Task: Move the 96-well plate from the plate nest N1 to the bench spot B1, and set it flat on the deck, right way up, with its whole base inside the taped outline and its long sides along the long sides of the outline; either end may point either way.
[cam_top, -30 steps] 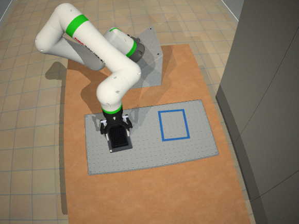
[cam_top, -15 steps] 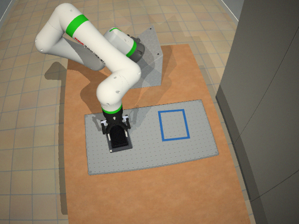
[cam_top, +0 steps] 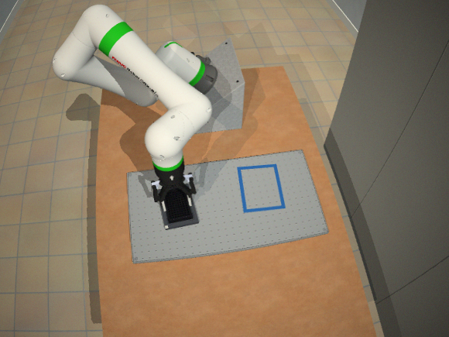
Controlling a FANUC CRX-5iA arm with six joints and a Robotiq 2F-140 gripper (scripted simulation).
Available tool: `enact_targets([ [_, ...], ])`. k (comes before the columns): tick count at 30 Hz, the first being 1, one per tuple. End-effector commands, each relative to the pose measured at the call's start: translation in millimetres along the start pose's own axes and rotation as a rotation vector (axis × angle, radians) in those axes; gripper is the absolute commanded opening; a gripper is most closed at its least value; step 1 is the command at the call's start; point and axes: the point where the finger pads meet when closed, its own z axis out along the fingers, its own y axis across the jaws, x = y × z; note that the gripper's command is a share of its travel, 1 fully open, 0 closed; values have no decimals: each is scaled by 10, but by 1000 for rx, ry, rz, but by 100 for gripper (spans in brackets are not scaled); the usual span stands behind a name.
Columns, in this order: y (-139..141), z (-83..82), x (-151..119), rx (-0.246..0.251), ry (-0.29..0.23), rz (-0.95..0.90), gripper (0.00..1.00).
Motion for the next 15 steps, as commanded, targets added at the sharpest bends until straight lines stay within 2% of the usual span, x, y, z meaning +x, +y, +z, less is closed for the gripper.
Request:
enact_targets([
  [1,-1,-32,0,0,0,0,0],
  [15,-1,-232,0,0,0,0,0],
])
